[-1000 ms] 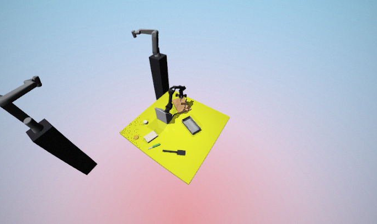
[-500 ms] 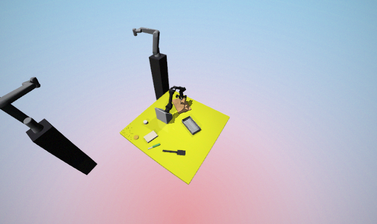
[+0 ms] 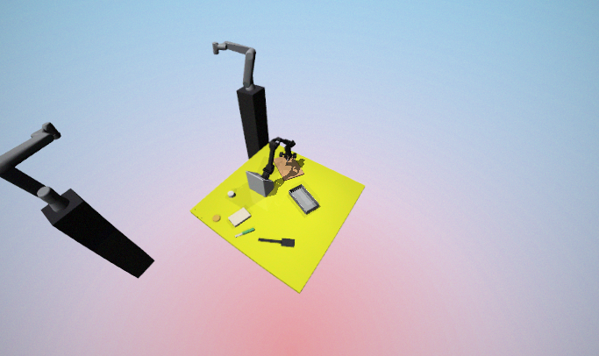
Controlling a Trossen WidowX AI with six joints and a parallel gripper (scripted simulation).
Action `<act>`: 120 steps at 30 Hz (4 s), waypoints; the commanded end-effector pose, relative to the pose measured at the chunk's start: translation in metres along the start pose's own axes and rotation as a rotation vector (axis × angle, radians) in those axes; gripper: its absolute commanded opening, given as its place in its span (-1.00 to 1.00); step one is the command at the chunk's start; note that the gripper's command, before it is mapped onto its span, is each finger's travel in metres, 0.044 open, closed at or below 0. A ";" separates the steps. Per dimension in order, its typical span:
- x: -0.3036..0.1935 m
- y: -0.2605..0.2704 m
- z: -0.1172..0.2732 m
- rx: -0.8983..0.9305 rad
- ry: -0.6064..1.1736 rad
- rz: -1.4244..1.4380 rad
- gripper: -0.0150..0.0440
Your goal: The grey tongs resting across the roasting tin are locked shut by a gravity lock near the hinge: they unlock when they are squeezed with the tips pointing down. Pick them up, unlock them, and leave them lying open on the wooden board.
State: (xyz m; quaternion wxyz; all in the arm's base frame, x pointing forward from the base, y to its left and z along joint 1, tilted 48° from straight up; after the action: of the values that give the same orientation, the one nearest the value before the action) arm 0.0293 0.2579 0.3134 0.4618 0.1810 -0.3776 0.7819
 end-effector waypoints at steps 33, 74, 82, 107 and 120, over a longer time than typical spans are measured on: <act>-0.004 0.003 -0.054 -0.001 -0.001 -0.006 -1.00; 0.019 0.086 -0.010 0.051 0.053 -0.049 1.00; 0.017 0.136 0.037 0.034 0.040 -0.032 1.00; 0.012 0.144 0.091 0.026 0.017 -0.015 1.00; 0.012 0.144 0.091 0.026 0.017 -0.015 1.00</act>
State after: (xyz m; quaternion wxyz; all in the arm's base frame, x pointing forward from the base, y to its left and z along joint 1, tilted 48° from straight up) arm -0.1071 0.1547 0.3191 0.4671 0.1838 -0.3607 0.7861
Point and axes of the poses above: the point midway between the two fingers, 35 mm back from their tips, its own z axis back along the fingers, its own y axis across the jaws, x = y × z, the point moved 5 cm from there along z, back along the fingers, and after that the axes turned 6 degrees about z, right-handed, at the moved point
